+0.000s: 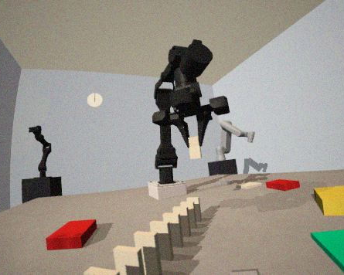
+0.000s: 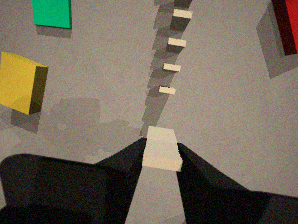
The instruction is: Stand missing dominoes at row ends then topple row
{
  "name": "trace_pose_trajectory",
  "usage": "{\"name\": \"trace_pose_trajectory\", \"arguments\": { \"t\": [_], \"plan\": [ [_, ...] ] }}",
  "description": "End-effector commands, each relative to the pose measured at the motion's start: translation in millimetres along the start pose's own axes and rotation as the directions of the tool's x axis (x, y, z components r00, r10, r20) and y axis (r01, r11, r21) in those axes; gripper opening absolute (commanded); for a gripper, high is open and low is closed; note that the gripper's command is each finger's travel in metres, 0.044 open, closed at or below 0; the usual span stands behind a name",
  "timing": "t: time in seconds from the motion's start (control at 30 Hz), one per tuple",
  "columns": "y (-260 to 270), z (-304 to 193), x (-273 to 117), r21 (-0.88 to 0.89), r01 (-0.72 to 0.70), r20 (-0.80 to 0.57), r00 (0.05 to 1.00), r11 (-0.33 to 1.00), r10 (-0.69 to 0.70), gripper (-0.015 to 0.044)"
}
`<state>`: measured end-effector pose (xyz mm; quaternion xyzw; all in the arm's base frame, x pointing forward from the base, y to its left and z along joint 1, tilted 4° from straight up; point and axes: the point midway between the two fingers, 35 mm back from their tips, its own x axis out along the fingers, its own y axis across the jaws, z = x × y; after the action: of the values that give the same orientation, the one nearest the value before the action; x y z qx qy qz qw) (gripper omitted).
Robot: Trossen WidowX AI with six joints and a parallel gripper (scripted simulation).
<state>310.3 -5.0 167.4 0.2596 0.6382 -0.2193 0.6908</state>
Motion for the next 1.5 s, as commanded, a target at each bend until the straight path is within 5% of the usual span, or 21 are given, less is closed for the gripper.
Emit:
{"name": "trace_pose_trajectory", "arguments": {
  "t": [0.0,0.87,1.33,1.47],
  "plan": [
    [-7.1,-0.1,1.0,0.03,-0.006,-0.007,1.0,1.0,0.006,0.0107],
    [-6.0,-0.6,127.6,0.03,-0.006,-0.007,1.0,1.0,0.007,0.0107],
    [-6.5,-1.3,130.9,0.03,-0.006,-0.007,1.0,1.0,0.007,0.0107],
    [-6.5,-1.3,130.9,0.03,-0.006,-0.007,1.0,1.0,0.007,0.0212]
  ]
}}
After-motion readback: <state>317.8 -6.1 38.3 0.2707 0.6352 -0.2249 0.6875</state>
